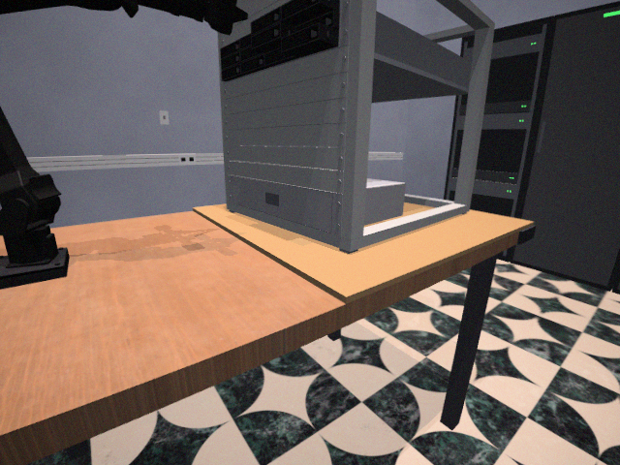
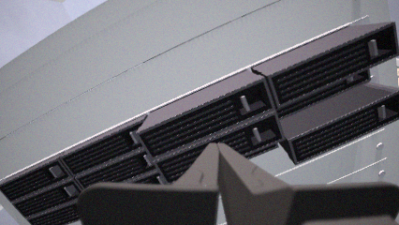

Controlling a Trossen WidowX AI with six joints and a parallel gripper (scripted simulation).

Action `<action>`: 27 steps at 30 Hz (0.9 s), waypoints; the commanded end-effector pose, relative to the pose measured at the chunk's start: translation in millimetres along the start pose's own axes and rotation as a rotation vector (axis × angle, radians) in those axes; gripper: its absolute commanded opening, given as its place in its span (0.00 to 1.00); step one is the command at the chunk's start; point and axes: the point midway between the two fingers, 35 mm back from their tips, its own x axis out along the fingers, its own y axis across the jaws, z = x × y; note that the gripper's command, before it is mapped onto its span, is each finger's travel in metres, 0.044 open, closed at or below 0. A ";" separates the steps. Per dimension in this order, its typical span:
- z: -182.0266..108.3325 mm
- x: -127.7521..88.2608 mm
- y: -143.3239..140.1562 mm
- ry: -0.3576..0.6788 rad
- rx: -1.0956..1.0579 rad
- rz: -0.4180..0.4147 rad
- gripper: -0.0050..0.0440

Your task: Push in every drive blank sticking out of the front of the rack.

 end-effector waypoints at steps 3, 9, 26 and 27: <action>3.2 -11.1 4.5 -0.008 -0.246 0.004 0.00; 2.9 -15.1 4.3 -0.008 -0.416 0.003 0.00; 1.6 -27.3 4.0 -0.009 -0.950 0.001 0.00; 1.6 -27.3 4.0 -0.009 -0.950 0.001 0.00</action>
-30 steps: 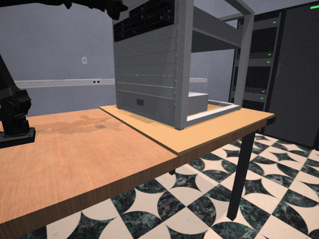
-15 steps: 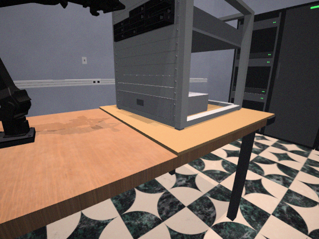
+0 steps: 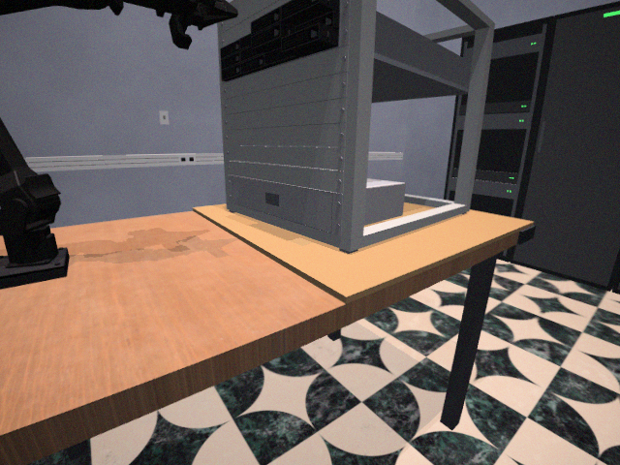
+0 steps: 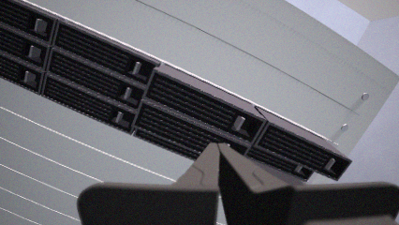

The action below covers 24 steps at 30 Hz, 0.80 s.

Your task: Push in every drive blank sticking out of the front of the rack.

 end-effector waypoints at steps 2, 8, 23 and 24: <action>4.2 -7.9 1.1 -0.004 -0.162 -0.001 0.00; 3.8 -12.4 1.6 -0.004 -0.362 -0.001 0.00; 3.0 -20.7 2.8 -0.004 -0.732 -0.002 0.00; 2.9 -21.2 2.8 -0.004 -0.756 -0.002 0.00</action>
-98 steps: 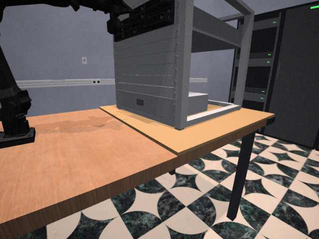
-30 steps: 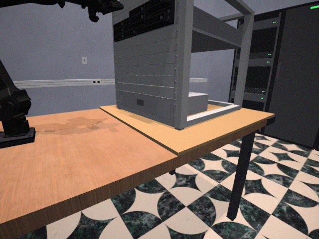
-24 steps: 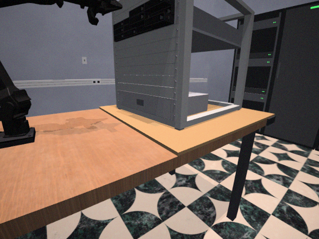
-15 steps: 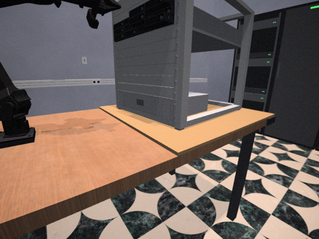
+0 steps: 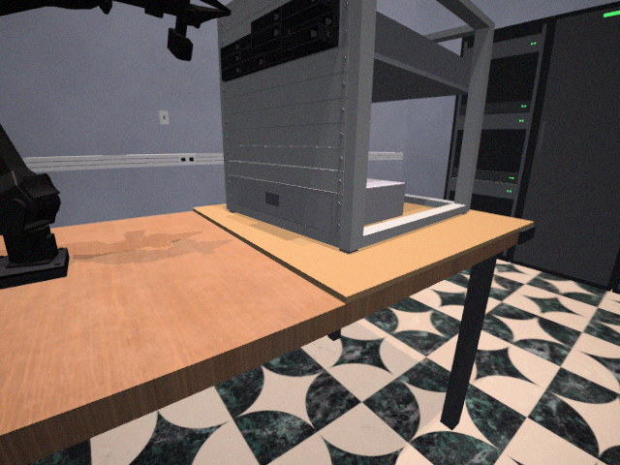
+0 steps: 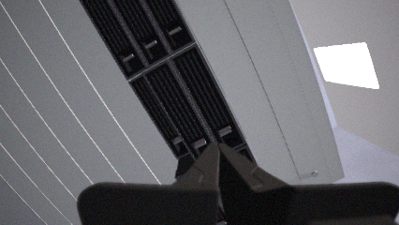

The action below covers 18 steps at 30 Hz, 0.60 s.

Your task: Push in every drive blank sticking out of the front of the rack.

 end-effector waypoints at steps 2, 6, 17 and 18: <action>4.1 -7.5 -1.2 -0.003 -0.150 -0.005 0.00; 4.1 -9.3 -0.9 -0.003 -0.233 -0.005 0.00; 4.2 -12.5 -0.2 -0.003 -0.379 -0.005 0.00; 4.2 -12.8 -0.1 -0.003 -0.392 -0.005 0.00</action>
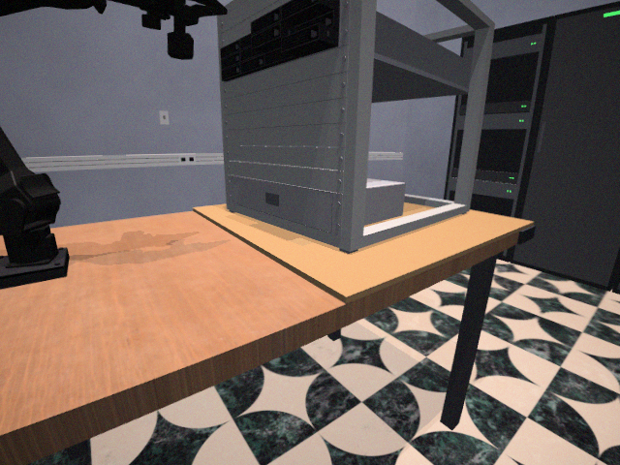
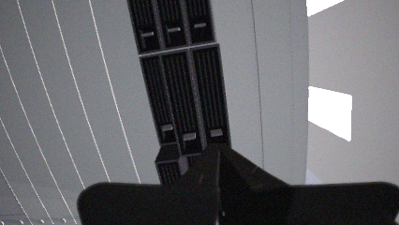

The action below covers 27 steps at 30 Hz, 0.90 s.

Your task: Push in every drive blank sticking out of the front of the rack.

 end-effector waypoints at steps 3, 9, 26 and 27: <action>3.3 -6.0 -2.3 -0.002 -0.096 -0.007 0.00; 3.4 -6.8 -2.2 -0.002 -0.131 -0.007 0.00; 3.5 -7.9 -1.9 -0.002 -0.184 -0.007 0.00; 3.5 -7.9 -1.9 -0.002 -0.184 -0.007 0.00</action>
